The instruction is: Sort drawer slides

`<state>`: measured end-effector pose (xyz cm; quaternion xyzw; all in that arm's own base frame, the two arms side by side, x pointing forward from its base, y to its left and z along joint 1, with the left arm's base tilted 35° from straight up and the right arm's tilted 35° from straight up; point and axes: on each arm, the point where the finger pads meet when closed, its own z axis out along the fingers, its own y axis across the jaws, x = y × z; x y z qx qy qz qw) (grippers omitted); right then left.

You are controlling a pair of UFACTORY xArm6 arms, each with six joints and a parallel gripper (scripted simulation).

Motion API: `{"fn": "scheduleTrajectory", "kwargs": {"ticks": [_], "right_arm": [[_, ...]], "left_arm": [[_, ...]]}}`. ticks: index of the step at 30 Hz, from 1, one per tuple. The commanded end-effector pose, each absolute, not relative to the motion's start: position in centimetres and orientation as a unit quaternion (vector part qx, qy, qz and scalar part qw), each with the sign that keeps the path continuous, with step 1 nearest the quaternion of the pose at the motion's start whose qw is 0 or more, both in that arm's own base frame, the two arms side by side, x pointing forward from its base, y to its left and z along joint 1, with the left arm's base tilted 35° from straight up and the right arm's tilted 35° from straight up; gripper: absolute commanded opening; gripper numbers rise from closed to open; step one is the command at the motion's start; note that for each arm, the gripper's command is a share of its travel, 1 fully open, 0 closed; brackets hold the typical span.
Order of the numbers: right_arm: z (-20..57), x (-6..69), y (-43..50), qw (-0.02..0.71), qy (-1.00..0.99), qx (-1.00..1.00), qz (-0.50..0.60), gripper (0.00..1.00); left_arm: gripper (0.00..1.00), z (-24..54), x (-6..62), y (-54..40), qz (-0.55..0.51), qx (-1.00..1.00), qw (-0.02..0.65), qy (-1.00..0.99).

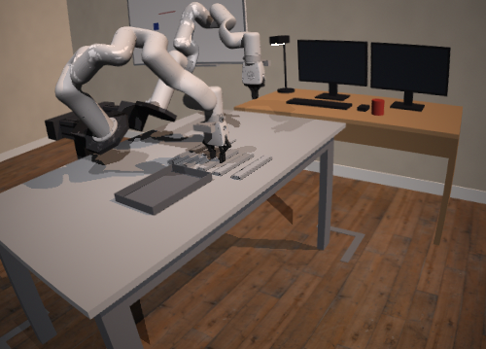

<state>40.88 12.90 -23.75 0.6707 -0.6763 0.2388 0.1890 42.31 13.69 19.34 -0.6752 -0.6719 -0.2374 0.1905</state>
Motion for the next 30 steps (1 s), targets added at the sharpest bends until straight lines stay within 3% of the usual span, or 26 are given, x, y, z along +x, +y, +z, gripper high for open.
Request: {"fn": "scheduleTrajectory", "kwargs": {"ticks": [1, 30], "right_arm": [[-23.6, 41.0, 13.1, 0.187, -0.676, 0.671, 0.239, 0.00], [-20.6, 40.8, 15.2, 0.187, -0.677, 0.671, 0.239, 0.00]], "left_arm": [[0.00, 19.5, 42.4, 13.7, -0.239, -0.675, 0.189, -0.672], [0.00, 19.5, 42.4, 13.7, -0.239, -0.675, 0.189, -0.672]]}}
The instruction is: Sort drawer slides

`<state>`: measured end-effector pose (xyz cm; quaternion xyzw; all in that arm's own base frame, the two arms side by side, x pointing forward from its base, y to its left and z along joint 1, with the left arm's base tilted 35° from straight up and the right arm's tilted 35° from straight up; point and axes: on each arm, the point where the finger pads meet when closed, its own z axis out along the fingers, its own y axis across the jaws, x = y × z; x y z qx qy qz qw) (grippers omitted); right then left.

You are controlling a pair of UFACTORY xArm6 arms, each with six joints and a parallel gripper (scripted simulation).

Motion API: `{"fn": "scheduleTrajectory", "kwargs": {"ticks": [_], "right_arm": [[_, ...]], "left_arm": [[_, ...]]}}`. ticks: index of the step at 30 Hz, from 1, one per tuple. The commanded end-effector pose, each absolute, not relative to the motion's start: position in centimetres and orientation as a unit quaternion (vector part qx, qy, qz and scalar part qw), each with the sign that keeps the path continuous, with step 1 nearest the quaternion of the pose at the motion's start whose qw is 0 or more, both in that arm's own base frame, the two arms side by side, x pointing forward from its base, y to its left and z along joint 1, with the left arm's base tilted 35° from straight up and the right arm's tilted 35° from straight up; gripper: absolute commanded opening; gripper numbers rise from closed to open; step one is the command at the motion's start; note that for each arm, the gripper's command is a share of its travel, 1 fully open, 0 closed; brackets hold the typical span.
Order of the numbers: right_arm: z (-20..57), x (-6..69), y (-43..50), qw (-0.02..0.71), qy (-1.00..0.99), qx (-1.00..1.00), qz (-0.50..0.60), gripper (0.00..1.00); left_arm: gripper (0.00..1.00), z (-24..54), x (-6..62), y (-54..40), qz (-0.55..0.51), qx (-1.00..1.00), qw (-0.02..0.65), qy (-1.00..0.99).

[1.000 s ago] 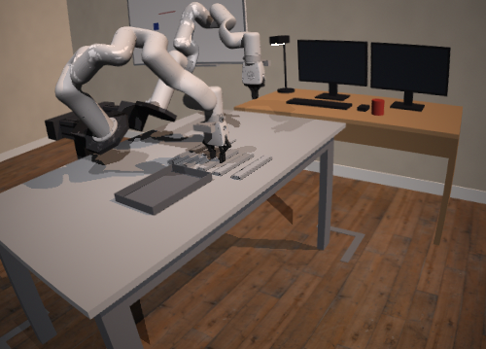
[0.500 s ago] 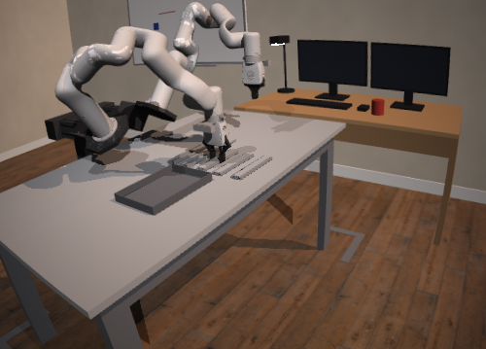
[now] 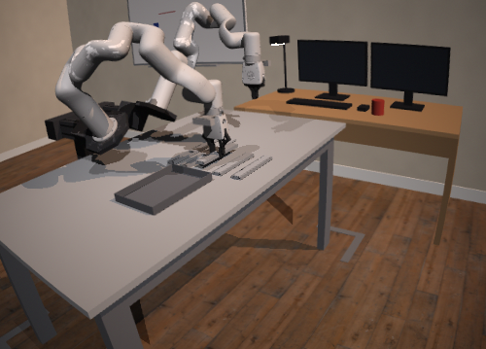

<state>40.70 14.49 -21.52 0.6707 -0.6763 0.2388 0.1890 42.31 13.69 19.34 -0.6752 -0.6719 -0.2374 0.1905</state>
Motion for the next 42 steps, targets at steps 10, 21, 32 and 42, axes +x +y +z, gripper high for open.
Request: {"fn": "scheduleTrajectory", "kwargs": {"ticks": [10, 21, 32, 42], "right_arm": [[-18.6, 40.6, 16.6, 0.187, -0.677, 0.671, 0.239, 0.00], [-17.9, 40.6, 17.1, 0.187, -0.677, 0.671, 0.239, 0.00], [-17.5, 40.4, 16.4, 0.187, -0.677, 0.671, 0.239, 0.00], [-16.5, 40.2, 15.0, 0.187, -0.677, 0.671, 0.239, 0.00]], "left_arm": [[0.00, 19.5, 42.4, 13.7, -0.239, -0.675, 0.189, -0.672], [0.00, 19.5, 42.4, 13.7, -0.239, -0.675, 0.189, -0.672], [0.00, 19.5, 42.4, 13.7, -0.239, -0.675, 0.189, -0.672], [0.00, 19.5, 42.4, 13.7, -0.239, -0.675, 0.189, -0.672]]}}
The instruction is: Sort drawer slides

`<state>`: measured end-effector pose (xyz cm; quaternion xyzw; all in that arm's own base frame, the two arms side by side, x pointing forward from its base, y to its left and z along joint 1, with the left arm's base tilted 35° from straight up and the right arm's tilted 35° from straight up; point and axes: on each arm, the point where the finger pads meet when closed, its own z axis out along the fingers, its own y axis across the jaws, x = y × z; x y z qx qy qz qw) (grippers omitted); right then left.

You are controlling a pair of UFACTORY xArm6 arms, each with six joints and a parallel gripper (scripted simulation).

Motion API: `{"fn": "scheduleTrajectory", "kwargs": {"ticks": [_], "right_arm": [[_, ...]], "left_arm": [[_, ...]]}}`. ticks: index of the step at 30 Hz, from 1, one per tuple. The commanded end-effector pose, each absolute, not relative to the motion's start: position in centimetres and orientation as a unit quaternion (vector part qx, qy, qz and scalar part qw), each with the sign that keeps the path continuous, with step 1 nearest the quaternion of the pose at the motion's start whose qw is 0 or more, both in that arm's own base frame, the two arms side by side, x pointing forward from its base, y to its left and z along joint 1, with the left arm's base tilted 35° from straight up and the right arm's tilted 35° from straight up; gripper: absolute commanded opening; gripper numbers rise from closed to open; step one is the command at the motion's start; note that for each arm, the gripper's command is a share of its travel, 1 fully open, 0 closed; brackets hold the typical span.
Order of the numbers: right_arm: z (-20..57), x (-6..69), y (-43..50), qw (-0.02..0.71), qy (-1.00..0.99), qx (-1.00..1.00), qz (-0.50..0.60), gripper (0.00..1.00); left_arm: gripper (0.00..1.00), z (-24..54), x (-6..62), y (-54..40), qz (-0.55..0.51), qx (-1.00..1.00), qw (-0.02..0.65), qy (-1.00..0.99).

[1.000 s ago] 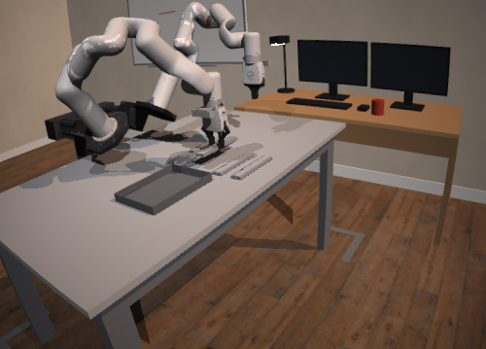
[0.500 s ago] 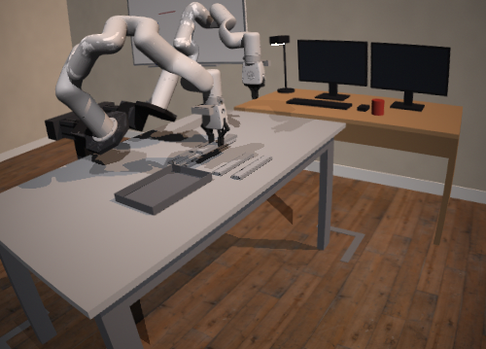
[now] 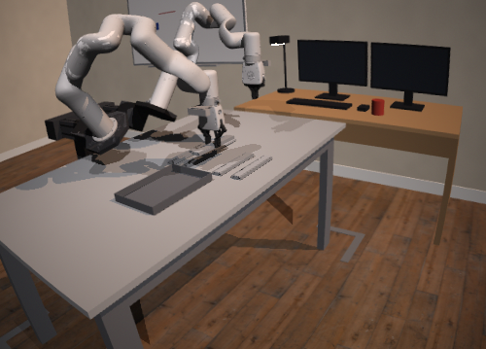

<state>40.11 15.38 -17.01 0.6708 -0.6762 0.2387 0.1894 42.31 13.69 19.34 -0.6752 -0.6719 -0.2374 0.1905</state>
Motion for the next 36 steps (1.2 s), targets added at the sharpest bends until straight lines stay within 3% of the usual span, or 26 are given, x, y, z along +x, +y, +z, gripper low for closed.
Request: {"fn": "scheduleTrajectory", "kwargs": {"ticks": [1, 36], "right_arm": [[-16.3, 40.1, 14.7, 0.187, -0.677, 0.671, 0.239, 0.00], [-7.8, 37.7, 2.4, 0.187, -0.676, 0.671, 0.239, 0.00]], "left_arm": [[0.00, 19.5, 42.4, 13.7, -0.239, -0.675, 0.189, -0.672], [0.00, 19.5, 42.4, 13.7, -0.239, -0.675, 0.189, -0.672]]}}
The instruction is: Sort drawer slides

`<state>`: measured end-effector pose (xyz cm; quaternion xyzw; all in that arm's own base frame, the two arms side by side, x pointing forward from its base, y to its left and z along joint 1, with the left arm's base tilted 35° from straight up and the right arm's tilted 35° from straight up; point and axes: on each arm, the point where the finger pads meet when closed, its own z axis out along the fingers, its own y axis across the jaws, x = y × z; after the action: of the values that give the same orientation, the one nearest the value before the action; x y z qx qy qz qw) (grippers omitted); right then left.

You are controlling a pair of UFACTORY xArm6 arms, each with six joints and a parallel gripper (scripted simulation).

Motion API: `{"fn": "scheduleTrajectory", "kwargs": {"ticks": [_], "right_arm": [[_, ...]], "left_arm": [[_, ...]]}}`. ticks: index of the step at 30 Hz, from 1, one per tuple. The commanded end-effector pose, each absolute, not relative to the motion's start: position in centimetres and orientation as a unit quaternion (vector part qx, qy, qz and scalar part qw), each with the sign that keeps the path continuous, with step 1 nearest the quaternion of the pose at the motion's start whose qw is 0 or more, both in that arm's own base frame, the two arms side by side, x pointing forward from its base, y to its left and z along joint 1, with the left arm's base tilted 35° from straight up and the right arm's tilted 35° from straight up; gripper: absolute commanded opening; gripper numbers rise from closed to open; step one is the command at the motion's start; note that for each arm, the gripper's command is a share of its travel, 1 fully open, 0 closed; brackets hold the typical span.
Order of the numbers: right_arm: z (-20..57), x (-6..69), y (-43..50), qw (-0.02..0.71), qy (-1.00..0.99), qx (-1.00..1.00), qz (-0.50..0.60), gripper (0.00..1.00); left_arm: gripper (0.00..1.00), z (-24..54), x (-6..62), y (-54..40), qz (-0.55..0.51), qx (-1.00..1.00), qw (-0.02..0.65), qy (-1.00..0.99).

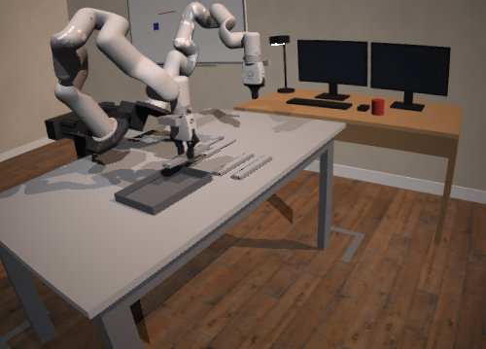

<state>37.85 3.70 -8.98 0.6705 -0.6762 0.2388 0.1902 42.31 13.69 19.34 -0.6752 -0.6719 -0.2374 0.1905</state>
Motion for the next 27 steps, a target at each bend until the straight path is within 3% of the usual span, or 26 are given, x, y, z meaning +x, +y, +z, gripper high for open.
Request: {"fn": "scheduleTrajectory", "kwargs": {"ticks": [1, 27], "right_arm": [[-7.5, 37.6, 1.9, 0.187, -0.676, 0.671, 0.239, 0.00], [-1.5, 36.0, -6.8, 0.188, -0.676, 0.671, 0.239, 0.00]], "left_arm": [[0.00, 19.5, 42.4, 13.7, -0.239, -0.675, 0.189, -0.672], [0.00, 19.5, 42.4, 13.7, -0.239, -0.675, 0.189, -0.672]]}}
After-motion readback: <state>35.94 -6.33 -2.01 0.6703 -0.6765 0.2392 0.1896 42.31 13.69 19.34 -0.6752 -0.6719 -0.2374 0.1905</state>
